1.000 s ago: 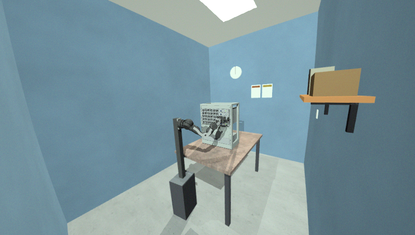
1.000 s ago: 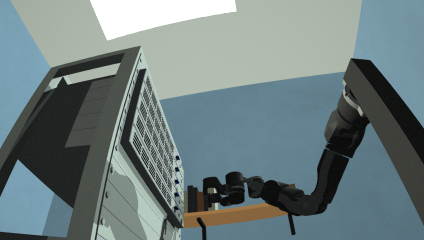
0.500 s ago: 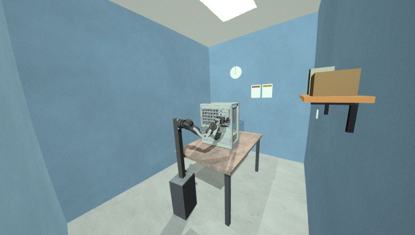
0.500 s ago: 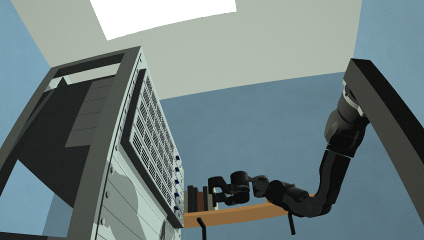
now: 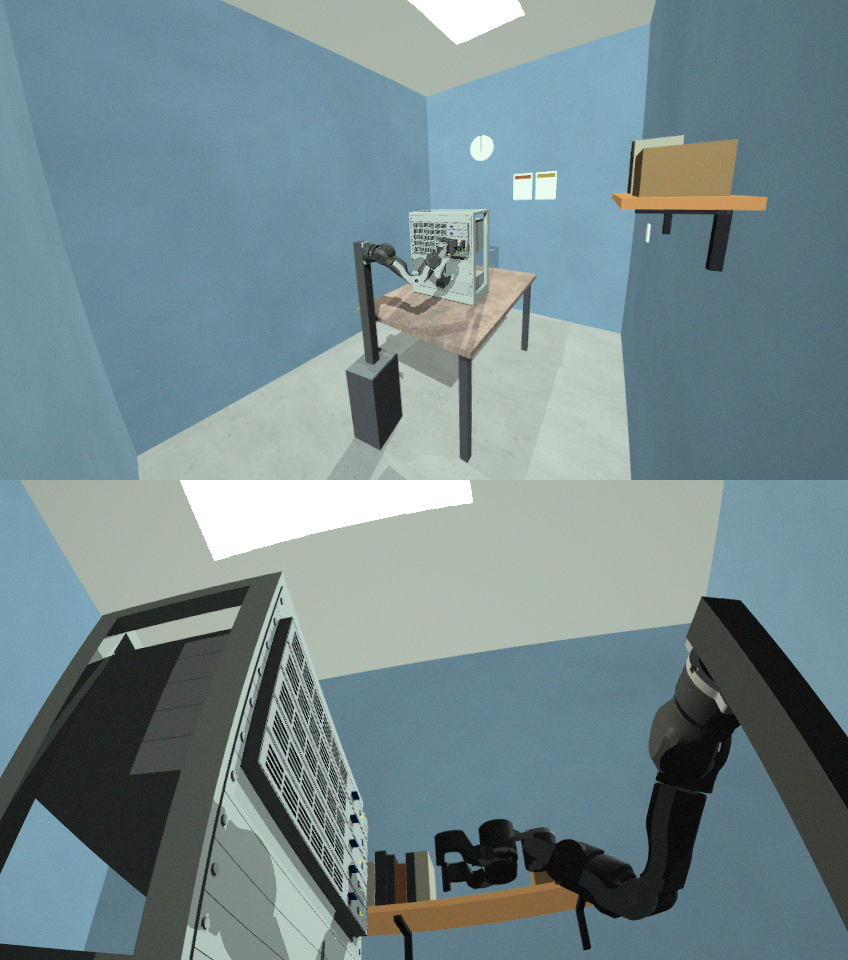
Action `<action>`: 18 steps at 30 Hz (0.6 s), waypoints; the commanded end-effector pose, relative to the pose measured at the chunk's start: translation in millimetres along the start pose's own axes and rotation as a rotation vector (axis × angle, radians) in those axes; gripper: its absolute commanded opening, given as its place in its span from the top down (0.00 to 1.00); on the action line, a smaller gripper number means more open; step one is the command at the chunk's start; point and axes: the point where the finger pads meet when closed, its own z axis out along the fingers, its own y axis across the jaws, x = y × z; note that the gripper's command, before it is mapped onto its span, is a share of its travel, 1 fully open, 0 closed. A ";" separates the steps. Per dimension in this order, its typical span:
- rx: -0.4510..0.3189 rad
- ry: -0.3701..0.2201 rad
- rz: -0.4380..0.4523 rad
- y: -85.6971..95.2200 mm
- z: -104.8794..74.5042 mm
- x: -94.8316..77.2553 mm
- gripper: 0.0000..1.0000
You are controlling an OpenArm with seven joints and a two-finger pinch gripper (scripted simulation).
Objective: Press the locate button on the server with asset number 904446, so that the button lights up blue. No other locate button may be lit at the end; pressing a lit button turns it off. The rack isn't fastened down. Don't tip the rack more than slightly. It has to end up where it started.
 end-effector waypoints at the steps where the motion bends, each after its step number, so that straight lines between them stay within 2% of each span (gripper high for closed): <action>1: 0.011 -0.002 0.007 -2.5 0.0 -1.1 0.40; 10: 0.011 -0.002 0.007 -2.4 -12.4 -1.0 0.40; 18: 0.011 -0.002 0.007 -2.4 -15.0 -1.0 0.40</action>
